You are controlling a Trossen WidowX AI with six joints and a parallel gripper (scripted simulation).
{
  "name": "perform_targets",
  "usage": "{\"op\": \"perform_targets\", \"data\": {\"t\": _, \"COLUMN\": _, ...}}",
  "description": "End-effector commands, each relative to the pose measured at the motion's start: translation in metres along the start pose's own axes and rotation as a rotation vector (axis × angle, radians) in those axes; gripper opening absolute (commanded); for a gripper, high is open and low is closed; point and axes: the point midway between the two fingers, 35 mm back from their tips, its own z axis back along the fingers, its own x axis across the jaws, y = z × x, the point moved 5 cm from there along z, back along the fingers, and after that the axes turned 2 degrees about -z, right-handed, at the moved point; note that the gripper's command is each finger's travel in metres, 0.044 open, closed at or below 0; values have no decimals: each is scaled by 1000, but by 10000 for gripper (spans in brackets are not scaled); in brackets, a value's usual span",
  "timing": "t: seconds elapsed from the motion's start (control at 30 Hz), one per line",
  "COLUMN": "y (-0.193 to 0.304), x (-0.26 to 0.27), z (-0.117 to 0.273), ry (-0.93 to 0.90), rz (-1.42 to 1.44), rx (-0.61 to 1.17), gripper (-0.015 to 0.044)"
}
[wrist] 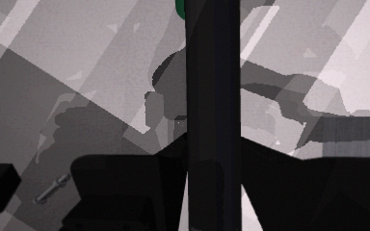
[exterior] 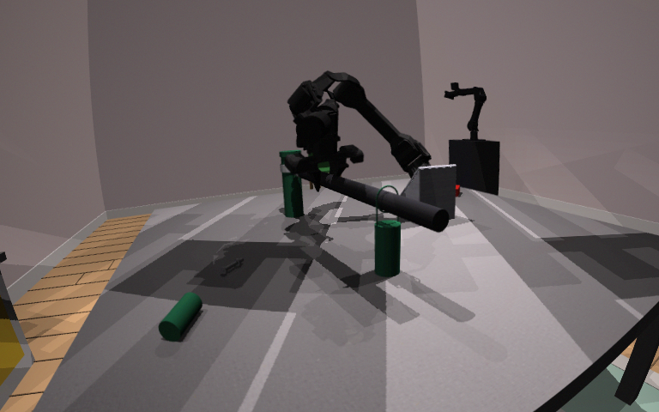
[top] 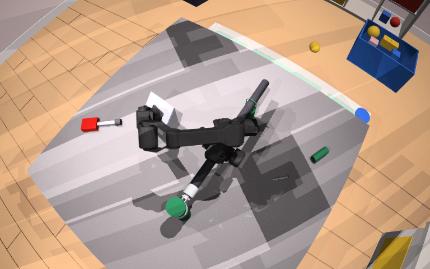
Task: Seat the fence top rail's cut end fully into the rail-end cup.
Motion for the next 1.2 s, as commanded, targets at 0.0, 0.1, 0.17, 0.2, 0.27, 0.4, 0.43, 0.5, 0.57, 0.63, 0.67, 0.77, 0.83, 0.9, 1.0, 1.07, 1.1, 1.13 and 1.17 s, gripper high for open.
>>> {"op": "perform_targets", "data": {"t": 0.0, "y": 0, "x": 1, "z": 2, "ry": -4, "rz": -4, "rx": 1, "gripper": 0}}
{"op": "perform_targets", "data": {"t": 0.1, "y": 1, "x": 1, "z": 2, "ry": -4, "rz": -4, "rx": 1, "gripper": 0}}
{"op": "perform_targets", "data": {"t": 0.17, "y": 2, "x": 1, "z": 3, "ry": -4, "rz": -4, "rx": 1, "gripper": 0}}
{"op": "perform_targets", "data": {"t": 0.2, "y": 2, "x": 1, "z": 3, "ry": -4, "rz": -4, "rx": 1, "gripper": 0}}
{"op": "perform_targets", "data": {"t": 0.27, "y": 3, "x": 1, "z": 3, "ry": -4, "rz": -4, "rx": 1, "gripper": 0}}
{"op": "perform_targets", "data": {"t": 0.4, "y": 4, "x": 2, "z": 4, "ry": -4, "rz": -5, "rx": 1, "gripper": 0}}
{"op": "perform_targets", "data": {"t": 0.43, "y": 4, "x": 2, "z": 5, "ry": -4, "rz": -5, "rx": 1, "gripper": 0}}
{"op": "perform_targets", "data": {"t": 0.5, "y": 5, "x": 2, "z": 5, "ry": -4, "rz": -5, "rx": 1, "gripper": 0}}
{"op": "perform_targets", "data": {"t": 0.57, "y": 5, "x": 2, "z": 6, "ry": -4, "rz": -5, "rx": 1, "gripper": 0}}
{"op": "perform_targets", "data": {"t": 0.63, "y": 6, "x": 3, "z": 6, "ry": -4, "rz": -5, "rx": 2, "gripper": 0}}
{"op": "perform_targets", "data": {"t": 0.67, "y": 6, "x": 3, "z": 6, "ry": -4, "rz": -5, "rx": 2, "gripper": 0}}
{"op": "perform_targets", "data": {"t": 0.77, "y": 7, "x": 3, "z": 7, "ry": -4, "rz": -5, "rx": 2, "gripper": 0}}
{"op": "perform_targets", "data": {"t": 0.83, "y": 7, "x": 3, "z": 8, "ry": -4, "rz": -5, "rx": 2, "gripper": 0}}
{"op": "perform_targets", "data": {"t": 0.9, "y": 8, "x": 3, "z": 8, "ry": -4, "rz": -5, "rx": 2, "gripper": 0}}
{"op": "perform_targets", "data": {"t": 1.0, "y": 9, "x": 3, "z": 8, "ry": -4, "rz": -5, "rx": 2, "gripper": 0}}
{"op": "perform_targets", "data": {"t": 1.07, "y": 9, "x": 3, "z": 9, "ry": -4, "rz": -5, "rx": 2, "gripper": 0}}
{"op": "perform_targets", "data": {"t": 1.1, "y": 10, "x": 3, "z": 9, "ry": -4, "rz": -5, "rx": 2, "gripper": 0}}
{"op": "perform_targets", "data": {"t": 1.13, "y": 10, "x": 3, "z": 9, "ry": -4, "rz": -4, "rx": 2, "gripper": 0}}
{"op": "perform_targets", "data": {"t": 1.17, "y": 9, "x": 3, "z": 9, "ry": -3, "rz": -4, "rx": 1, "gripper": 0}}
